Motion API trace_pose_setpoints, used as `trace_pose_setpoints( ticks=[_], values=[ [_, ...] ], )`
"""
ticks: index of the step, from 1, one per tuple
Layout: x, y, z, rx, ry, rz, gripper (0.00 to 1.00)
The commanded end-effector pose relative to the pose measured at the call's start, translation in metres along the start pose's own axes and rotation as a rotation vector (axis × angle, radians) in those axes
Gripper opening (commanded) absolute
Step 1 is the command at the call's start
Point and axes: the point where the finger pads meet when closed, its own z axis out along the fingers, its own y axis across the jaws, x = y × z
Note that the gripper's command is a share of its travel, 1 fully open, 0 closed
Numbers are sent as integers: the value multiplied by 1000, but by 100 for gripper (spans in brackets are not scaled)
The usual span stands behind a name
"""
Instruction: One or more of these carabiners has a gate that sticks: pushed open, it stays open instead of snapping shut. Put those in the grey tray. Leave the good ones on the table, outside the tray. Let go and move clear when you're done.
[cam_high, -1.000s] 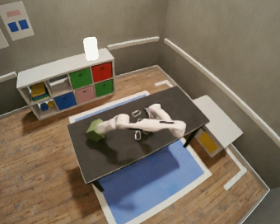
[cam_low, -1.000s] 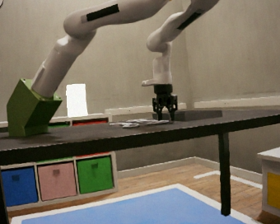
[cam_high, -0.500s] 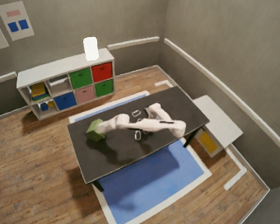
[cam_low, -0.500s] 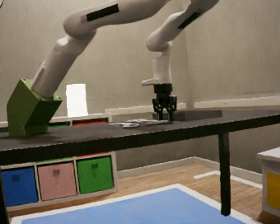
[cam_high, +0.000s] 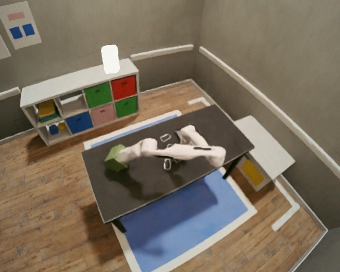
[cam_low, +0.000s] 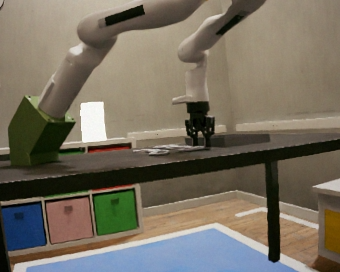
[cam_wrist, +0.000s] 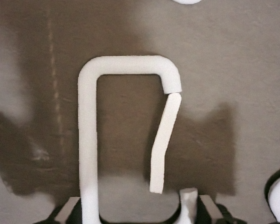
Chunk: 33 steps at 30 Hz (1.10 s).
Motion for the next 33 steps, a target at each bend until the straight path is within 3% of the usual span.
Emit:
trace_pose_setpoints(
  ticks=[1, 31, 32, 33],
  values=[
    [0, 0, 0, 0, -1, 0, 0],
    [0, 0, 0, 0, -1, 0, 0],
    [0, 0, -50, -2, -1, 5, 0],
    [0, 0, -50, -2, -1, 5, 0]
  ],
)
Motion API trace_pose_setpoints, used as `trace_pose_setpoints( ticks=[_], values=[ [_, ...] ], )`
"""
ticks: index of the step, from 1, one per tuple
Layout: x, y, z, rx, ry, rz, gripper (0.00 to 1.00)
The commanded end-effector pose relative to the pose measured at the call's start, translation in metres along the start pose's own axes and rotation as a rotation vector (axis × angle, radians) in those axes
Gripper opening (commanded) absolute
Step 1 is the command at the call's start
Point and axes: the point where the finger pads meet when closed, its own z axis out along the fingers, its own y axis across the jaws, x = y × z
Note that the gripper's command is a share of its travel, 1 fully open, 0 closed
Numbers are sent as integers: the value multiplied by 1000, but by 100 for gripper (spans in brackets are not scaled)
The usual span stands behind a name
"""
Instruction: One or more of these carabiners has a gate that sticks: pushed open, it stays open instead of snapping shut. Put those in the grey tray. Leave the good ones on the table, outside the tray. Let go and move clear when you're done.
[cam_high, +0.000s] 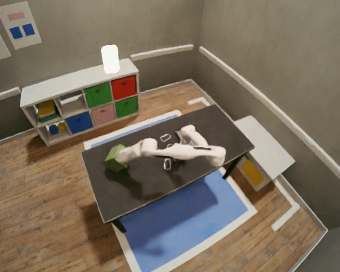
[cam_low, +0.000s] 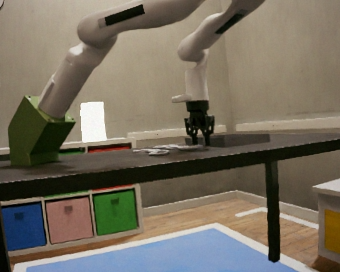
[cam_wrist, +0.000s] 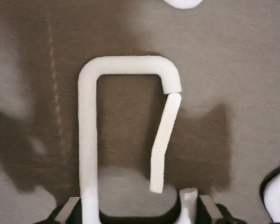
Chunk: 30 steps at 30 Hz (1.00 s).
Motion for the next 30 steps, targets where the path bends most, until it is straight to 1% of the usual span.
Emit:
trace_pose_setpoints(
  ticks=[1, 15, 16, 30],
  values=[
    [-1, -1, -46, 1, -5, 2, 0],
    [-1, -1, -46, 1, -5, 2, 0],
    [-1, -1, -81, -7, -9, 3, 0],
    [-1, -1, -81, -7, -9, 3, 0]
  ],
)
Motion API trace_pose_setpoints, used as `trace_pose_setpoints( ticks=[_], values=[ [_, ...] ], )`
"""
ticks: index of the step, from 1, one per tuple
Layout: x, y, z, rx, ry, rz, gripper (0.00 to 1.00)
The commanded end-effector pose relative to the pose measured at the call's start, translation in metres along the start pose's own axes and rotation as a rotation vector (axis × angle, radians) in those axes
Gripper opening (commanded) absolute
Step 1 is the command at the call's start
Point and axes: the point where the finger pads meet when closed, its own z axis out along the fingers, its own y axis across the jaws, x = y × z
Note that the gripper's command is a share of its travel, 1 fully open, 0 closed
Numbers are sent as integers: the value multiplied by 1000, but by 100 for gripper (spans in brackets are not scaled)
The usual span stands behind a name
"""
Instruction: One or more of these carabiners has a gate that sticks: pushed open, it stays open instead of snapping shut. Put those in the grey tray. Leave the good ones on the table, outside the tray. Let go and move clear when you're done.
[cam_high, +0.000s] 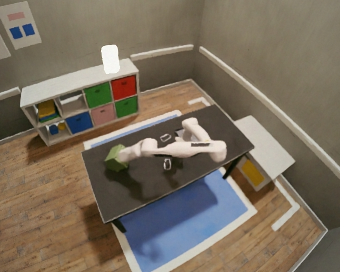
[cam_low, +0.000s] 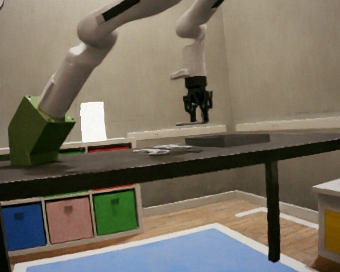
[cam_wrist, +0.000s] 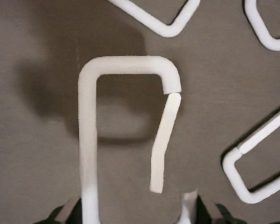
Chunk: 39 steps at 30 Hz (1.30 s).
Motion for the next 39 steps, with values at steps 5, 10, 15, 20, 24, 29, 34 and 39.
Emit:
trace_pose_setpoints(
  ticks=[5, 10, 15, 20, 24, 29, 34, 39],
  values=[
    [-62, 40, 0, 0, -1, 0, 0],
    [-84, 55, 0, 0, -1, 0, 0],
    [-84, 55, 0, 0, -1, 0, 0],
    [-140, 90, 1, 5, 5, 10, 0],
    [-159, 102, 1, 5, 5, 10, 0],
    [-163, 105, 1, 5, 5, 10, 0],
    [-163, 105, 1, 5, 5, 10, 0],
    [-223, 147, 1, 8, 5, 2, 0]
  ],
)
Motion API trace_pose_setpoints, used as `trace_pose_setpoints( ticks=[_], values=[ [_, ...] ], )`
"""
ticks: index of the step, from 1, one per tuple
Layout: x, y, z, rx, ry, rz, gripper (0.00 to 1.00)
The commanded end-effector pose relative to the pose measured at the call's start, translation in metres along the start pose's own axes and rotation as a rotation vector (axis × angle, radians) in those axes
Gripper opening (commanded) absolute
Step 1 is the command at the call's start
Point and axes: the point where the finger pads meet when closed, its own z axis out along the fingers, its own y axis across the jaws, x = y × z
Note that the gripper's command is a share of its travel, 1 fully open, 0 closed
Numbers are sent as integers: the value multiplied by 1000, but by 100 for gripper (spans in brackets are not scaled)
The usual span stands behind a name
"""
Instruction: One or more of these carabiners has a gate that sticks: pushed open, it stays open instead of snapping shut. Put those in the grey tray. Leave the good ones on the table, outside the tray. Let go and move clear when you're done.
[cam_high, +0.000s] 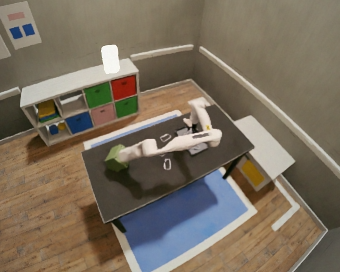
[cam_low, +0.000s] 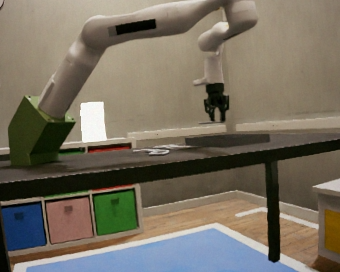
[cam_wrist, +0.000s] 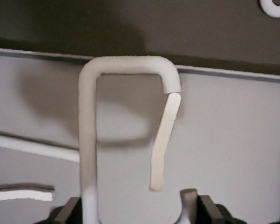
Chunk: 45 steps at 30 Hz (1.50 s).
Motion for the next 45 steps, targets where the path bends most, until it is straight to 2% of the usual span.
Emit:
trace_pose_setpoints(
  ticks=[1, 14, 15, 31, 32, 45],
  values=[
    [-51, 41, -2, 4, 0, -20, 0],
    [-51, 41, -2, 4, 0, -20, 0],
    [-51, 40, 38, 1, -1, -14, 0],
    [-51, 40, 38, 1, -1, -14, 0],
    [-51, 41, 74, 2, 3, -14, 0],
    [-51, 41, 74, 2, 3, -14, 0]
  ],
)
